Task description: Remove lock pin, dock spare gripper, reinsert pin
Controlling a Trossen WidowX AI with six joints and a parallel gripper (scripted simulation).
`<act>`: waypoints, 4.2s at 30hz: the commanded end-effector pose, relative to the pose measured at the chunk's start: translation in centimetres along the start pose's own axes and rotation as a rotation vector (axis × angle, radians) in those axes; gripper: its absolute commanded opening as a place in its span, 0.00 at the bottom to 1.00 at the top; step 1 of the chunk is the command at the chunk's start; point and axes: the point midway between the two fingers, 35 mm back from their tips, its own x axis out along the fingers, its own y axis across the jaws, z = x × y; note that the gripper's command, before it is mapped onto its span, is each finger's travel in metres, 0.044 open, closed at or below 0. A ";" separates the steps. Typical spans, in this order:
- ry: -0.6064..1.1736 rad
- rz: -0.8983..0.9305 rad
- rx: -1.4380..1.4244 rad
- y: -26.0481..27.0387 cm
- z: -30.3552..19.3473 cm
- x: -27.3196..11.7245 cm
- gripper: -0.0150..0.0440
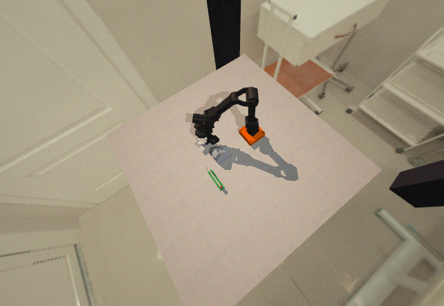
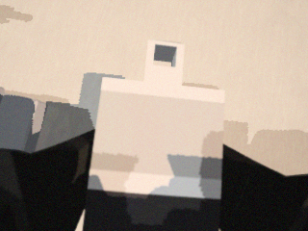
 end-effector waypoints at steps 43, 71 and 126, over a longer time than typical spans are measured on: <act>0.227 -0.027 -0.017 4.3 1.5 -5.4 0.25; 0.591 -0.167 -0.185 9.3 -2.4 -5.5 0.25; 0.817 -0.742 -0.876 14.4 -3.5 -10.8 0.25</act>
